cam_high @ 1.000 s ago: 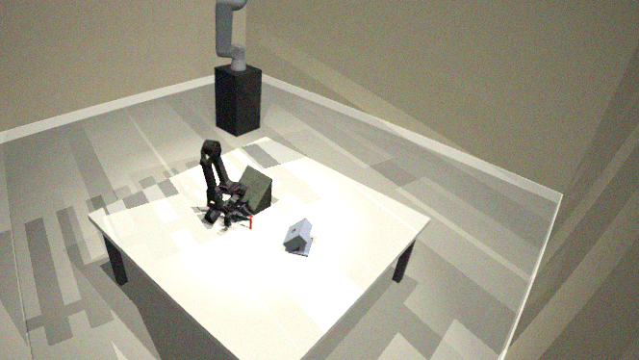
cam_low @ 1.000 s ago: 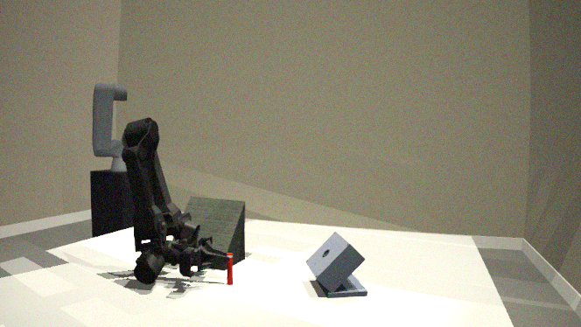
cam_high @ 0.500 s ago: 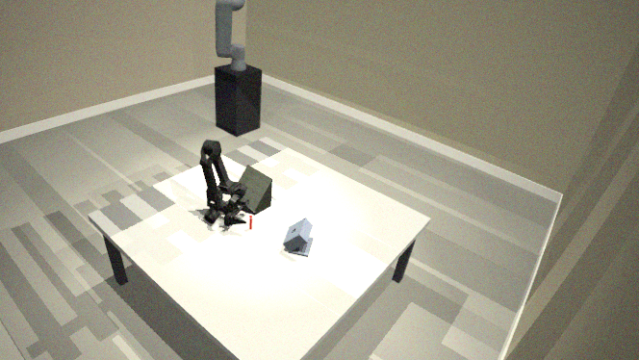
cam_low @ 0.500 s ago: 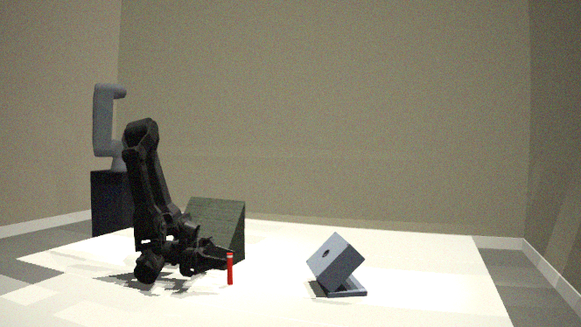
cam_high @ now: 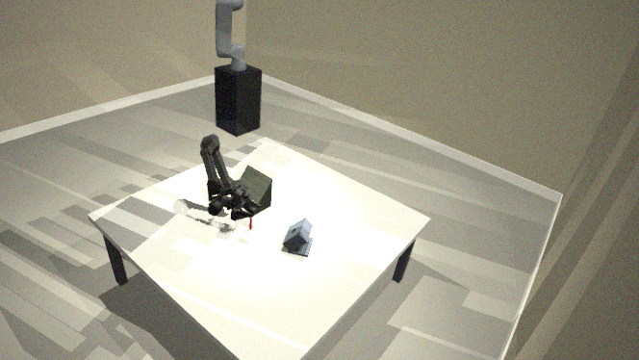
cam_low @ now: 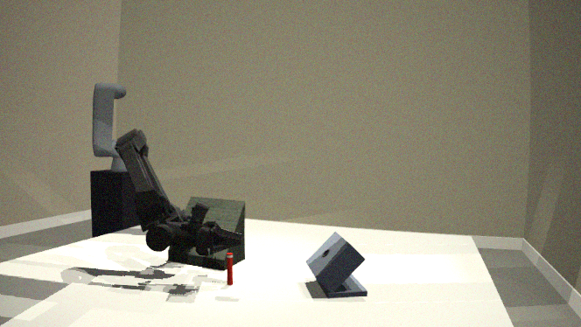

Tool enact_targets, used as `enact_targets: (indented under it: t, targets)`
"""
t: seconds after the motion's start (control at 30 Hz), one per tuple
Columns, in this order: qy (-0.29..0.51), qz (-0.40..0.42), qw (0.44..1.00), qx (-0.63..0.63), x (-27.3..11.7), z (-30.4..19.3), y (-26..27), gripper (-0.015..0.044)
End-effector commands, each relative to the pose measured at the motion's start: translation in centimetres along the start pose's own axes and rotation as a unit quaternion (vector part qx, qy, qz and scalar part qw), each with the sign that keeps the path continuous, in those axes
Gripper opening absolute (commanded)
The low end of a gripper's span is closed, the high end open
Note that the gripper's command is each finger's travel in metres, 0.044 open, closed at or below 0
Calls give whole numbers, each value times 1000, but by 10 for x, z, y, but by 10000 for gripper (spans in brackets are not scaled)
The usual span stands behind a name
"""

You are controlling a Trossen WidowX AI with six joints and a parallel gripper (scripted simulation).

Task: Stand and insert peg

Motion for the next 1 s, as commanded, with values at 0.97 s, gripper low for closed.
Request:
enact_targets:
  t: [0.97]
  targets:
    - [53,18,986,154,-21,89,7,440]
Point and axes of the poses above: the point midway between the two fingers, 35 mm back from their tips, its own x axis out along the fingers, its own y axis across the jaws, z = x × y, the point moved 7 cm from there along -x, back along the fingers, and after that the axes turned 9 degrees about x, right-handed, at the moved point
